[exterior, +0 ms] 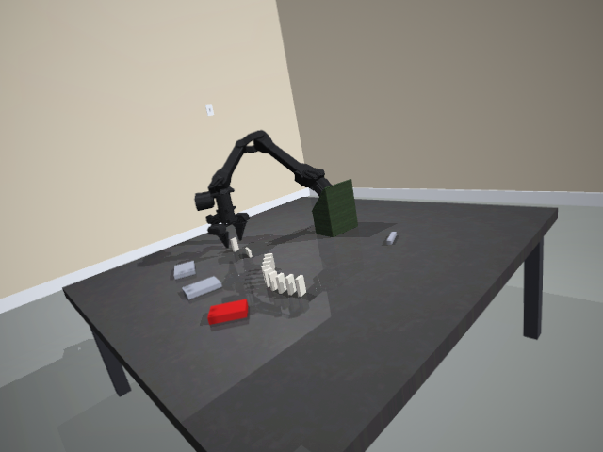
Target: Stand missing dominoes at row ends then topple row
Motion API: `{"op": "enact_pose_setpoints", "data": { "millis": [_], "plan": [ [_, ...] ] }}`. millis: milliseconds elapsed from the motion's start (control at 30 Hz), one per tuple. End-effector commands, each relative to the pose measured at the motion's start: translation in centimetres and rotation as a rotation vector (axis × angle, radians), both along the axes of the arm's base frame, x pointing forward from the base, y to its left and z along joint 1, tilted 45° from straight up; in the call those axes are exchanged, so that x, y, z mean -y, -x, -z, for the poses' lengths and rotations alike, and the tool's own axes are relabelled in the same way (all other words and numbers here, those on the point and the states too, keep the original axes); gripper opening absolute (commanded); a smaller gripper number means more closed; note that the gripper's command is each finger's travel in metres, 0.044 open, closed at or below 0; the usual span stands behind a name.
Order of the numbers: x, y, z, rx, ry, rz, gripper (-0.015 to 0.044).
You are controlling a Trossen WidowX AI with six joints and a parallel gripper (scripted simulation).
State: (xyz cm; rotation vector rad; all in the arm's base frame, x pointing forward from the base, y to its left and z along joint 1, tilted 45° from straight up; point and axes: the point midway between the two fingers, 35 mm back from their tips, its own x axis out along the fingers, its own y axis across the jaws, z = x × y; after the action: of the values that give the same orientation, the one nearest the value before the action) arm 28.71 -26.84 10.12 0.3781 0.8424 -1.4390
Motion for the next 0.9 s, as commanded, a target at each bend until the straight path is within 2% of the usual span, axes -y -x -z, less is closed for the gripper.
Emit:
{"op": "enact_pose_setpoints", "data": {
  "millis": [0, 267, 600, 867],
  "plan": [
    [0.0, 0.1, 0.4, -0.010, -0.008, -0.004, 0.0309],
    [0.0, 0.1, 0.4, -0.010, -0.008, -0.004, 0.0107],
    [-0.2, 0.0, 0.2, -0.010, -0.008, -0.004, 0.0107],
    [-8.7, -1.3, -8.4, -0.005, -0.012, 0.001, 0.0107]
  ]
}}
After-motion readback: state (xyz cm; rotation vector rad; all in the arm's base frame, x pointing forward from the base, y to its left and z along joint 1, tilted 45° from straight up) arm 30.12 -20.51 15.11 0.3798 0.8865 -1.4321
